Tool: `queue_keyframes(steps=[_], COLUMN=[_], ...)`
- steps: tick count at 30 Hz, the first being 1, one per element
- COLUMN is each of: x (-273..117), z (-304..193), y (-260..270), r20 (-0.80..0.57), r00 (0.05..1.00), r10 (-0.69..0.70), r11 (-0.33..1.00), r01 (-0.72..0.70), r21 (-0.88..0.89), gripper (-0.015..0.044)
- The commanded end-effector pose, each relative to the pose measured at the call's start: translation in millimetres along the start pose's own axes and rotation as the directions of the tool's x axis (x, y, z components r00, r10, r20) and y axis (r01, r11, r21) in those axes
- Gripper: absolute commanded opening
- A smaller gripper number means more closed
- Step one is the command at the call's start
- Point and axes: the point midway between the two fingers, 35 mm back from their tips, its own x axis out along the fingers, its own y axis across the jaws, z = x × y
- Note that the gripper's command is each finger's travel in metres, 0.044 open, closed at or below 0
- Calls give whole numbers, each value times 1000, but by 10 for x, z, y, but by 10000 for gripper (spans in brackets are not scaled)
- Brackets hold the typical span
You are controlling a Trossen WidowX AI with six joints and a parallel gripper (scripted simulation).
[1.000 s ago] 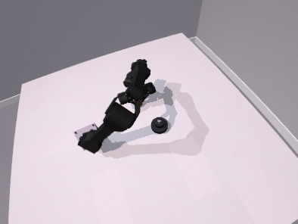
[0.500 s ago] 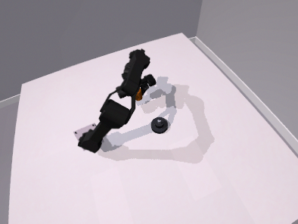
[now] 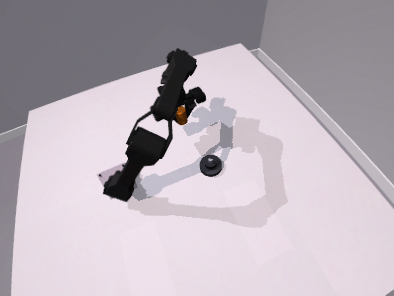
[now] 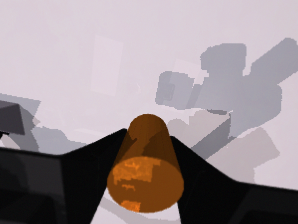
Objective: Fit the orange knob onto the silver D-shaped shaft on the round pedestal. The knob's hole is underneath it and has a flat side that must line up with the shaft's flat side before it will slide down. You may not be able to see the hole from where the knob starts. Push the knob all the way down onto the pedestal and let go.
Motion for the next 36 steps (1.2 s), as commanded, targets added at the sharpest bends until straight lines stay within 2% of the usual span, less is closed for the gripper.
queue_keyframes(steps=[1, 8, 36], x=[-139, -282, -27], z=[11, -9, -844], y=[1, -3, -263], r20=[8, 7, 20], r00=[1000, 1000, 1000], r10=[-6, -10, 2], r11=[1000, 1000, 999], r01=[6, 10, -3], r21=[-4, -14, 32], gripper=[0, 0, 0])
